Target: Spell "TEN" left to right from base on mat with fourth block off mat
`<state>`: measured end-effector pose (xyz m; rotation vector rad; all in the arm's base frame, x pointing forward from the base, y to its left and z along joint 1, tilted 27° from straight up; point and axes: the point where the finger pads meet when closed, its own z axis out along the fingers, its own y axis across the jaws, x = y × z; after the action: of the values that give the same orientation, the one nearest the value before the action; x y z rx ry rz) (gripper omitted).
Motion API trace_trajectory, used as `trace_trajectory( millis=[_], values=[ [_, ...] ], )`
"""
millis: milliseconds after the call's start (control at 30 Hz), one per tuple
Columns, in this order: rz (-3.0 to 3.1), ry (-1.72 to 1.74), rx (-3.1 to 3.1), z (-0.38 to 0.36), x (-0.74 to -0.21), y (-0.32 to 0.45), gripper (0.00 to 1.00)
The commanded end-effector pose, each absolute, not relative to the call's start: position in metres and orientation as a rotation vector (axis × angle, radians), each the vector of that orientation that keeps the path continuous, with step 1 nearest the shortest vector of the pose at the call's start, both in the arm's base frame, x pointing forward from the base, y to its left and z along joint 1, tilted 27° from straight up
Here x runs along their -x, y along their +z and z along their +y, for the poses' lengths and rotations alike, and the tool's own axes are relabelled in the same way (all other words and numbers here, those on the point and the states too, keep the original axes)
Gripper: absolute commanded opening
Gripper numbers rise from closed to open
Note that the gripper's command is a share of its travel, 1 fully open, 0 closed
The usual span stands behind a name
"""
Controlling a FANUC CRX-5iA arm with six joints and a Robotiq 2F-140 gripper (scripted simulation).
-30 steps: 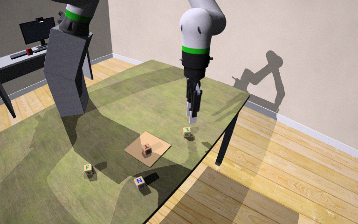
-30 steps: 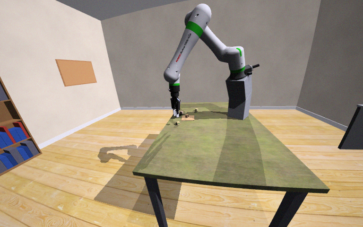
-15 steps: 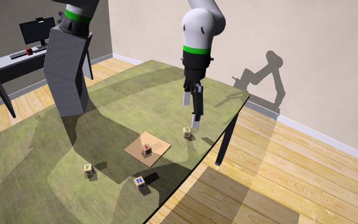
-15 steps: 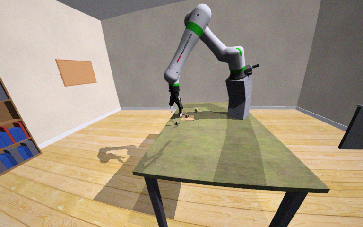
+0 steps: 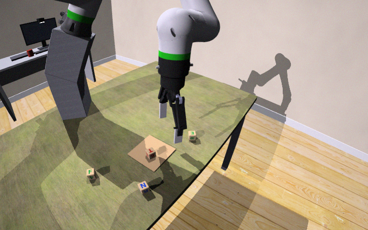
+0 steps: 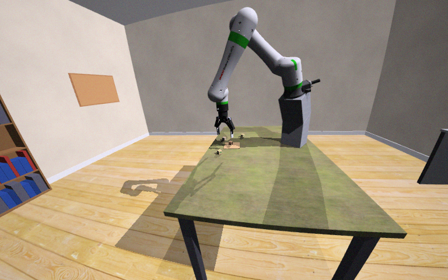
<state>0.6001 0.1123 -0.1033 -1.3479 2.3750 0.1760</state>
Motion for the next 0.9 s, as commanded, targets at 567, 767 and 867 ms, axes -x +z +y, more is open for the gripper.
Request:
trace_trajectory(
  millis=[567,767,867],
  values=[
    [2.177,0.164,1.558,0.043,-0.569,-0.135,0.4],
    [2.177,0.164,1.558,0.043,-0.569,-0.135,0.4],
    [2.177,0.164,1.558,0.043,-0.569,-0.135,0.4]
  ],
)
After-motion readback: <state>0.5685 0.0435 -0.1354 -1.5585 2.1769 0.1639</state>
